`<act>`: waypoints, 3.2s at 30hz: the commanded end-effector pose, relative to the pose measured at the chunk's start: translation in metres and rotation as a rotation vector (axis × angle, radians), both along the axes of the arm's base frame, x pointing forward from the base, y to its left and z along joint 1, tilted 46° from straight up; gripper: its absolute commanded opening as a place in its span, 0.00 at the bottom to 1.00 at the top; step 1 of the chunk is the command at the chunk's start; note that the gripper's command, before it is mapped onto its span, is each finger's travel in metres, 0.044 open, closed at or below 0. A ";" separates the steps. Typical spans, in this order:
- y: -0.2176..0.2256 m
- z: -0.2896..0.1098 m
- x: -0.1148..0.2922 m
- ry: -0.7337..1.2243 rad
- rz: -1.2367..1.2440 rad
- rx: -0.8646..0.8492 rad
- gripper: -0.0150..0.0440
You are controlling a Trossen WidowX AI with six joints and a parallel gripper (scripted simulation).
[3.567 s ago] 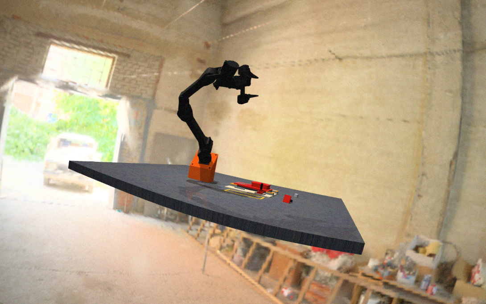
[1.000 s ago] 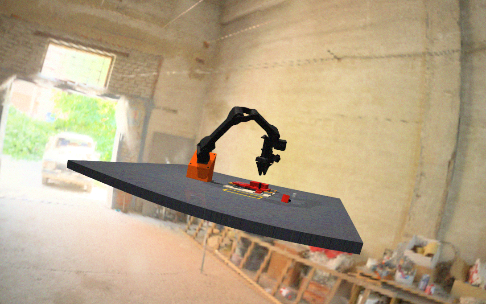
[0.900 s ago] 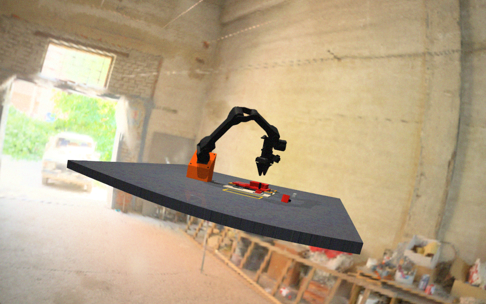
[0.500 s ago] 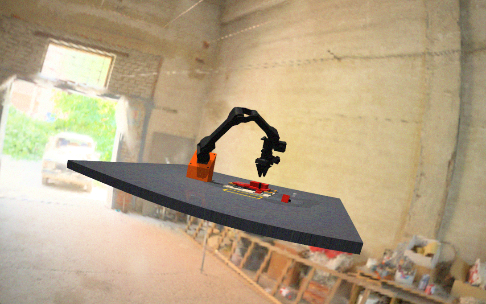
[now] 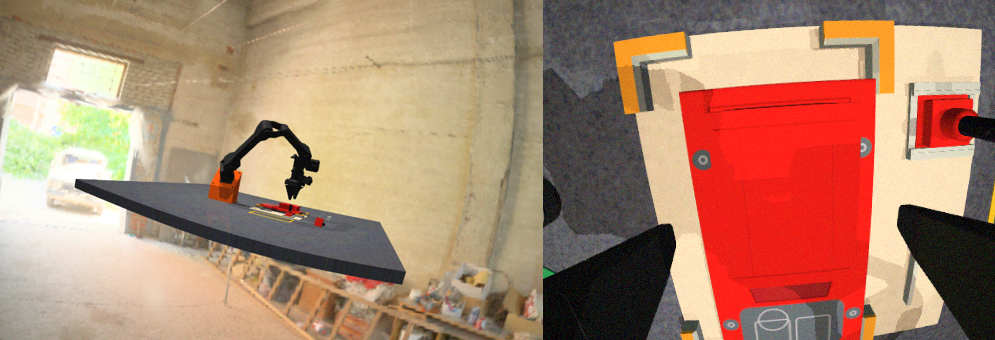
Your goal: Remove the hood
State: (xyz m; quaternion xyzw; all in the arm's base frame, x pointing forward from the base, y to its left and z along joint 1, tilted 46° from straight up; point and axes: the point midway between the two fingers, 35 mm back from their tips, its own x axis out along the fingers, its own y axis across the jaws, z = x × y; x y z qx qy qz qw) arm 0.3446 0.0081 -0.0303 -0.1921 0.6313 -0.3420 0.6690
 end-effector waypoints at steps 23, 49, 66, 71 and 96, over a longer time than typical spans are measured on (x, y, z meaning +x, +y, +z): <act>-0.013 -0.011 -0.004 0.008 0.003 -0.008 1.00; -0.022 -0.019 -0.006 0.008 0.003 -0.009 1.00; -0.028 -0.025 -0.006 0.008 0.003 -0.010 1.00; -0.030 -0.027 -0.006 0.008 0.003 -0.010 1.00; -0.030 -0.028 -0.005 0.002 0.000 -0.004 0.58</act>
